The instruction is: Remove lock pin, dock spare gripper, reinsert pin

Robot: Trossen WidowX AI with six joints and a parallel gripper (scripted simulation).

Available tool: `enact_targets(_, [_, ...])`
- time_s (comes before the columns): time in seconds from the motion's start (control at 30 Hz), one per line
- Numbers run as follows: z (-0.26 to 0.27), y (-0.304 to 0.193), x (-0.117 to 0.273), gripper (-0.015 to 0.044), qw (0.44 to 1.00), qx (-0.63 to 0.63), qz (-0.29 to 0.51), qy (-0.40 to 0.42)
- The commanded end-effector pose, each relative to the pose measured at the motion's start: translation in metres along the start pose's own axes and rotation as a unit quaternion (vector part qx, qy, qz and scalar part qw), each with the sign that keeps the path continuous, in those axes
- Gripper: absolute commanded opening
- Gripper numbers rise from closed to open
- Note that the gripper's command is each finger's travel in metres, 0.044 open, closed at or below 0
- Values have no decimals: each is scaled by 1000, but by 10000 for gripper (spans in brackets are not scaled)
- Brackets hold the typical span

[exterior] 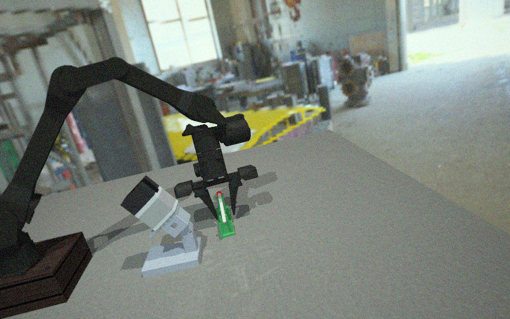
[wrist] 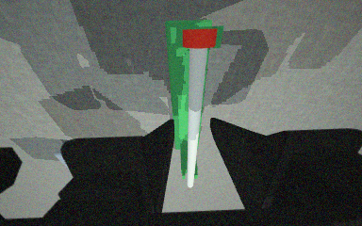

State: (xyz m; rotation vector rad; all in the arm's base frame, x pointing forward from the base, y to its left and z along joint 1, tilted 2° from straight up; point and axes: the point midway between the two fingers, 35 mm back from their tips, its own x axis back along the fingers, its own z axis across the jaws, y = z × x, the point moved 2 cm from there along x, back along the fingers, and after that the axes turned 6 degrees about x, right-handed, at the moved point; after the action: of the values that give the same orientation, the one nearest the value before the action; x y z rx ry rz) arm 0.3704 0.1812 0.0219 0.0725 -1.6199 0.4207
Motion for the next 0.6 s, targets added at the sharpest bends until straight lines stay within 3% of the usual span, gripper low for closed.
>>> enact_targets(0.0, [3, 1, -5, 180, 1000, -1, -1, 4])
enact_targets(0.23, [3, 1, -5, 180, 1000, -1, -1, 4])
enact_targets(0.47, [3, 1, -5, 0, 1000, -1, -1, 4])
enact_targets(0.57, [3, 1, -5, 0, 1000, -1, -1, 4])
